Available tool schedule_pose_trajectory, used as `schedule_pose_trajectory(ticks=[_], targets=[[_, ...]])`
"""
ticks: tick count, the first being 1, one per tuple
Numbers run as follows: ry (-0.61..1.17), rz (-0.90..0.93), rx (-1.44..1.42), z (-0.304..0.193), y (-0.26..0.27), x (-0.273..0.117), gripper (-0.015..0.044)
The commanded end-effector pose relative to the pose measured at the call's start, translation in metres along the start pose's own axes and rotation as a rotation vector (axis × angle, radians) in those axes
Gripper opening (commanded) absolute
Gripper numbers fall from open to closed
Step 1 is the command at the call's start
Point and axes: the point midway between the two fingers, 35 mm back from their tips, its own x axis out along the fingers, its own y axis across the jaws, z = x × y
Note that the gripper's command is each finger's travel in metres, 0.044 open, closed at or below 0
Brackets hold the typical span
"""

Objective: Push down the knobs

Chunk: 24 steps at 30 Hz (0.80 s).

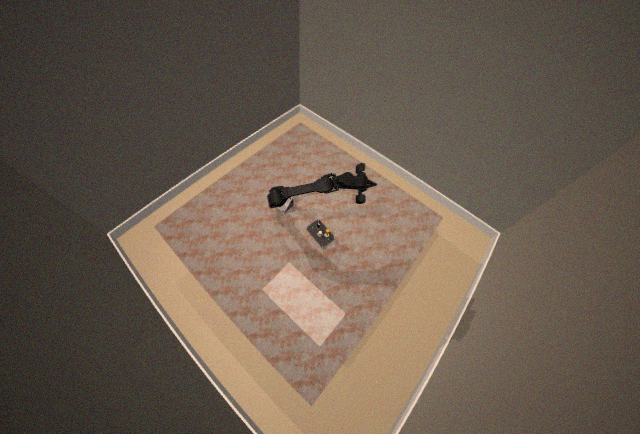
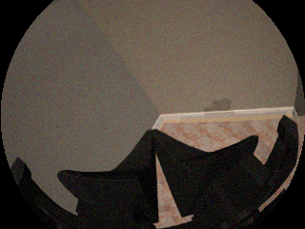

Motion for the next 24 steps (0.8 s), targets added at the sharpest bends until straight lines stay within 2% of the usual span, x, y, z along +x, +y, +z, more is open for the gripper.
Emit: schedule_pose_trajectory(ticks=[1, 12, 24], targets=[[0.104, -0.053, 0.111, -0.026, -0.017, -0.005, 0.0000], [0.358, -0.223, 0.336, -0.099, -0.053, -0.018, 0.0000], [0.592, -0.484, 0.550, -0.171, -0.090, -0.055, 0.0000]])
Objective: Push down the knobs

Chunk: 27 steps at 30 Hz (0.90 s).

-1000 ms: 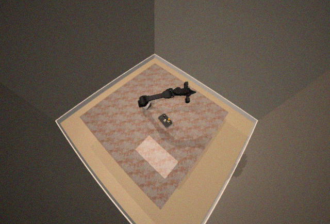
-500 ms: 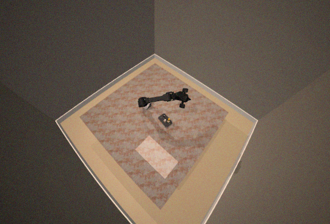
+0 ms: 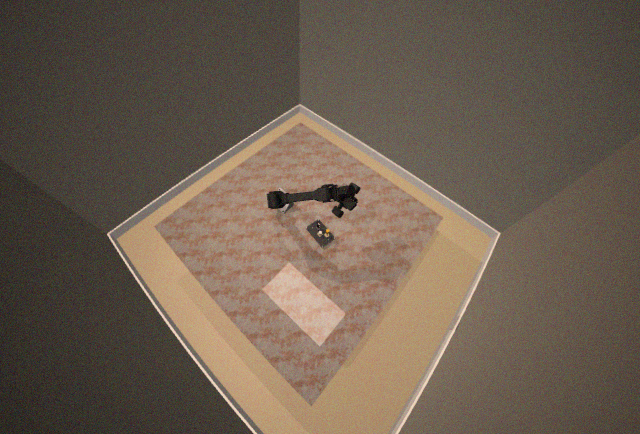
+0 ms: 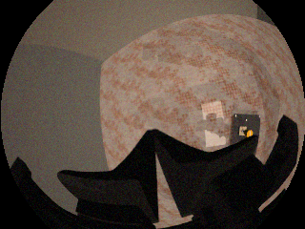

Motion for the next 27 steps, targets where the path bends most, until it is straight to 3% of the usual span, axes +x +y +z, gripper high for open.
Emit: schedule_pose_trajectory(ticks=[1, 22, 27], targets=[[0.065, -0.106, 0.100, -0.017, -0.030, 0.000, 0.0000], [0.240, -0.674, 0.440, -0.094, -0.159, -0.026, 0.0000], [0.242, -0.715, 0.457, -0.098, -0.166, -0.031, 0.0000]])
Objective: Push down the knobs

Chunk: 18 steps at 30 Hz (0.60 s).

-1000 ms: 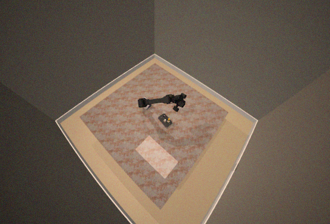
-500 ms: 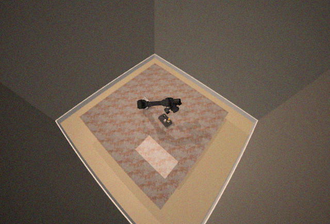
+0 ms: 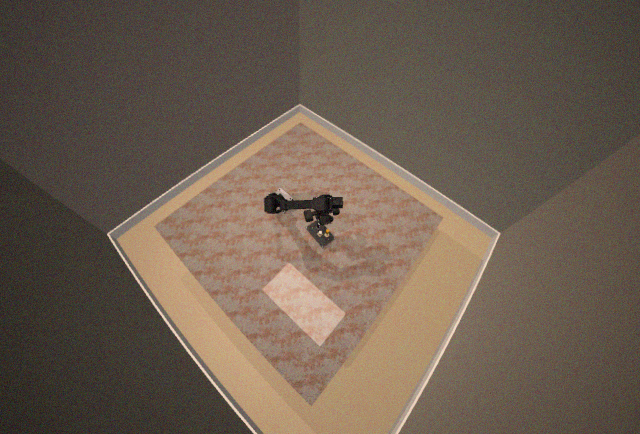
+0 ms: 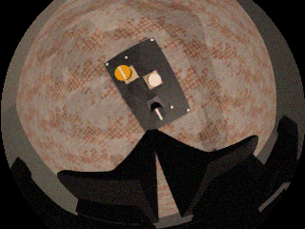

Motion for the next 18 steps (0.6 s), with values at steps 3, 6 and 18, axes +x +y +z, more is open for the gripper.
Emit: schedule_pose_trajectory(ticks=[3, 6, 18], targets=[[-0.006, -0.033, 0.033, 0.001, -0.012, 0.000, 0.0000], [-0.006, -0.033, 0.033, 0.001, -0.012, 0.013, 0.0000], [-0.007, -0.033, 0.033, 0.002, -0.012, 0.027, 0.0000]])
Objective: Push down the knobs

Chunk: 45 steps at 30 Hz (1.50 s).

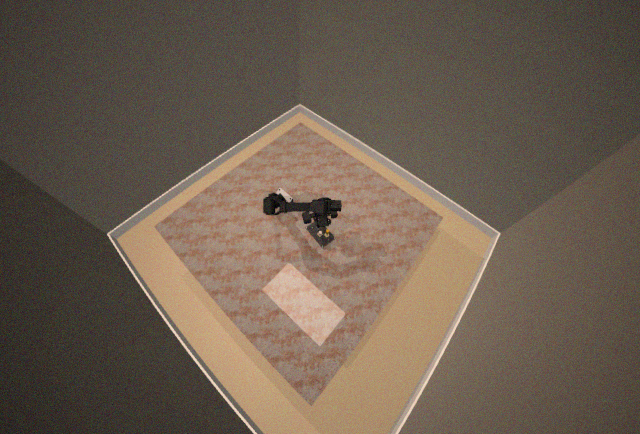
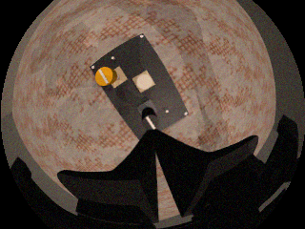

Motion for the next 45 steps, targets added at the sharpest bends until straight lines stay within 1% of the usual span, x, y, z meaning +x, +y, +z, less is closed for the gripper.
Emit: schedule_pose_trajectory(ticks=[1, 9, 45], targets=[[-0.003, 0.003, 0.000, 0.001, -0.001, 0.006, 0.0000], [-0.004, 0.003, 0.000, 0.001, -0.001, 0.018, 0.0000], [-0.004, 0.002, 0.000, 0.001, -0.001, 0.022, 0.0000]])
